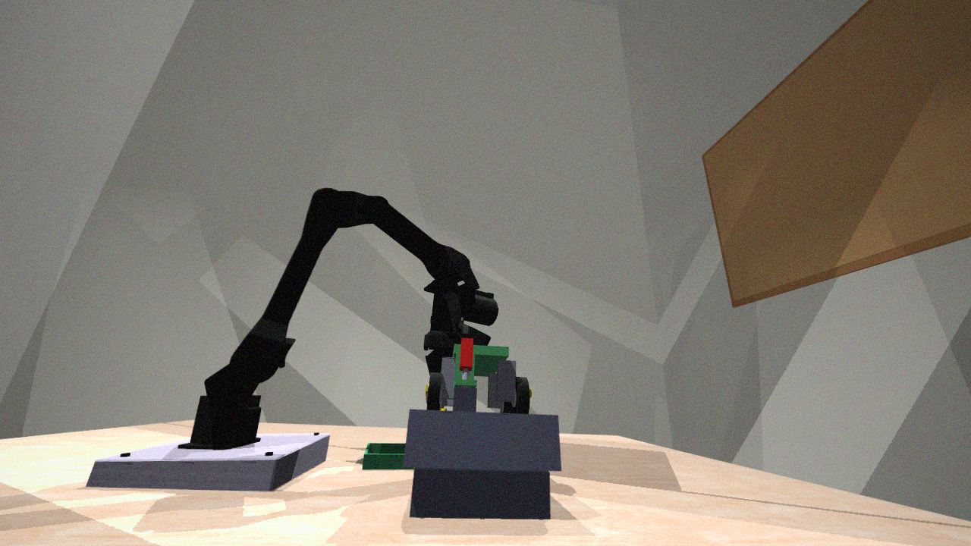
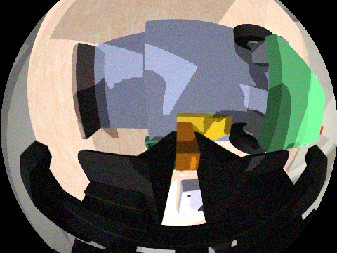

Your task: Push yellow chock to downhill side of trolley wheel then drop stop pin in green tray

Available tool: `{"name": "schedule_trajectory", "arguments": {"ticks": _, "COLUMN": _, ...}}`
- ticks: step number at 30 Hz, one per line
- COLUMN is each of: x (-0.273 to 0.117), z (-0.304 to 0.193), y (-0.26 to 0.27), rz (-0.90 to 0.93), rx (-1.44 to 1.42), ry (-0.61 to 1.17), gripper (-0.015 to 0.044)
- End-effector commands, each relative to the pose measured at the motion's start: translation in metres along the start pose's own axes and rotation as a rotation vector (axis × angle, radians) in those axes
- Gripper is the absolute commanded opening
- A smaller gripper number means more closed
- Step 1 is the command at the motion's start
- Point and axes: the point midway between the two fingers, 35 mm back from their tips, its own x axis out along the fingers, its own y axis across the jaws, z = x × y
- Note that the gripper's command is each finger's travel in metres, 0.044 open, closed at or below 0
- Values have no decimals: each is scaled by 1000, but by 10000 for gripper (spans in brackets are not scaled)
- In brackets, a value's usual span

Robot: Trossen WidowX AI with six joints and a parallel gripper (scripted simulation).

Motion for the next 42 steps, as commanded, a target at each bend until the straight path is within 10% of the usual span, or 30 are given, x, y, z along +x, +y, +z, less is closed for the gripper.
{"name": "schedule_trajectory", "arguments": {"ticks": 1, "x": 0, "z": -1, "y": -5, "rz": -7, "rx": -4, "ry": 2, "gripper": 0}}
{"name": "schedule_trajectory", "arguments": {"ticks": 13, "x": 0, "z": 0, "y": -2, "rz": 1, "rx": -1, "ry": 0, "gripper": 0}}
{"name": "schedule_trajectory", "arguments": {"ticks": 21, "x": 0, "z": 0, "y": -2, "rz": 1, "rx": -1, "ry": 0, "gripper": 190}}
{"name": "schedule_trajectory", "arguments": {"ticks": 42, "x": -49, "z": -1, "y": -2, "rz": -6, "rx": -4, "ry": 2, "gripper": 190}}
